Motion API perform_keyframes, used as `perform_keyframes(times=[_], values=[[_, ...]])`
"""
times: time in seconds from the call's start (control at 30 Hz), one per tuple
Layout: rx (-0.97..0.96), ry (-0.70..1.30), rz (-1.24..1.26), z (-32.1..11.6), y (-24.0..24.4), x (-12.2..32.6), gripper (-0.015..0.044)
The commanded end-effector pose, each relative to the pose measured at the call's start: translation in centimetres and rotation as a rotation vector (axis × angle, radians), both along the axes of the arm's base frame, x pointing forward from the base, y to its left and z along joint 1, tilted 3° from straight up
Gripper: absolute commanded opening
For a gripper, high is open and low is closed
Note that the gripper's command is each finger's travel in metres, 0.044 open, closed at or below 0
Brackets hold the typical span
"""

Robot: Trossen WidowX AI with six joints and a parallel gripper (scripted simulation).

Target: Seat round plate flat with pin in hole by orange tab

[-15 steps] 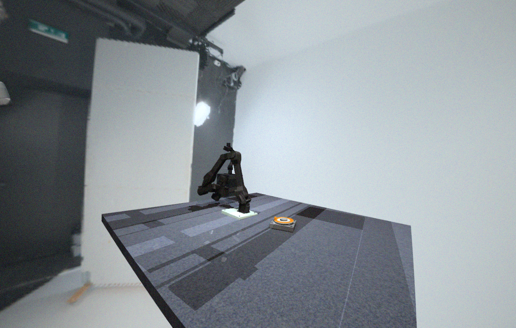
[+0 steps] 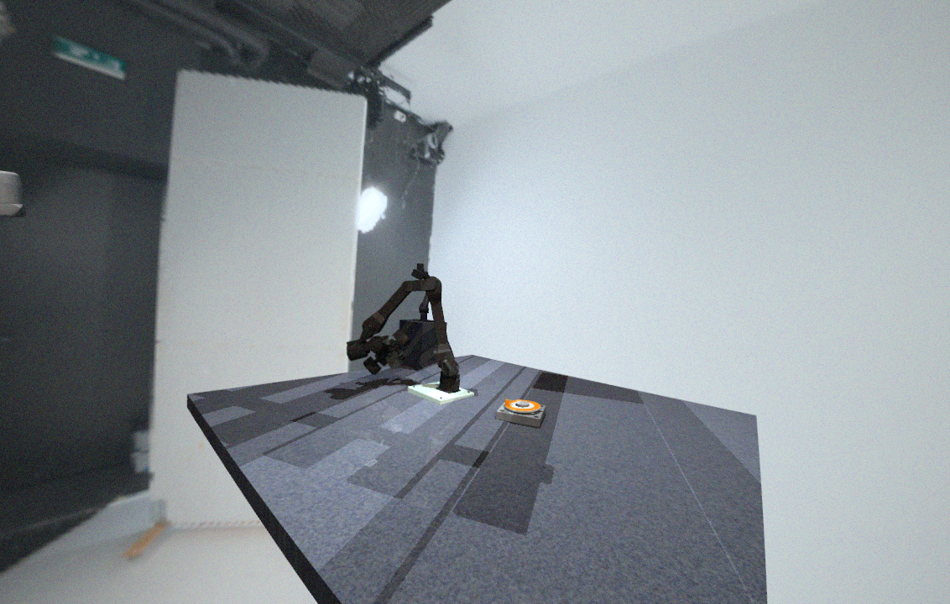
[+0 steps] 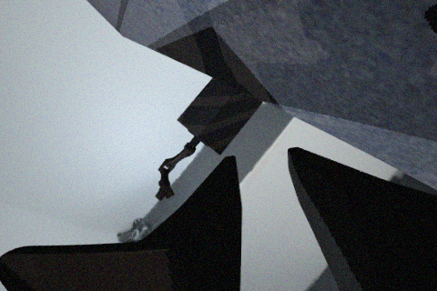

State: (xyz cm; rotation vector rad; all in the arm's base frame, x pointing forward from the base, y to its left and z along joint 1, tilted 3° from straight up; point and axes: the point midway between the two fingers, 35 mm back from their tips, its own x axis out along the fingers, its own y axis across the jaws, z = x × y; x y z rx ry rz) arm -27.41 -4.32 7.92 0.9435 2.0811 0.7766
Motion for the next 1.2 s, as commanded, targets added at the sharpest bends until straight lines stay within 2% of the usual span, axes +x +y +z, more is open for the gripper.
perform_keyframes(times=[0.0, 0.33, 0.53, 0.6, 0.8, 0.87, 1.07, 1.17], values=[[-0.212, 0.091, 0.098, -0.2, -6.2, 2.2, 0.0], [-0.522, 0.136, 0.258, -0.1, -14.3, 8.8, 0.0], [-0.79, 0.083, 0.306, -0.2, -18.8, 16.4, 0.0], [-0.821, 0.091, 0.306, -0.1, -19.1, 17.0, 0.0], [-1.04, -0.024, 0.297, 0.1, -20.5, 25.5, 0.0], [-1.057, -0.043, 0.297, 0.1, -20.5, 26.5, 0.0], [-1.161, -0.235, 0.282, 0.4, -18.7, 35.2, 0.0], [-1.181, -0.284, 0.261, 0.5, -17.8, 37.3, 0.0]])
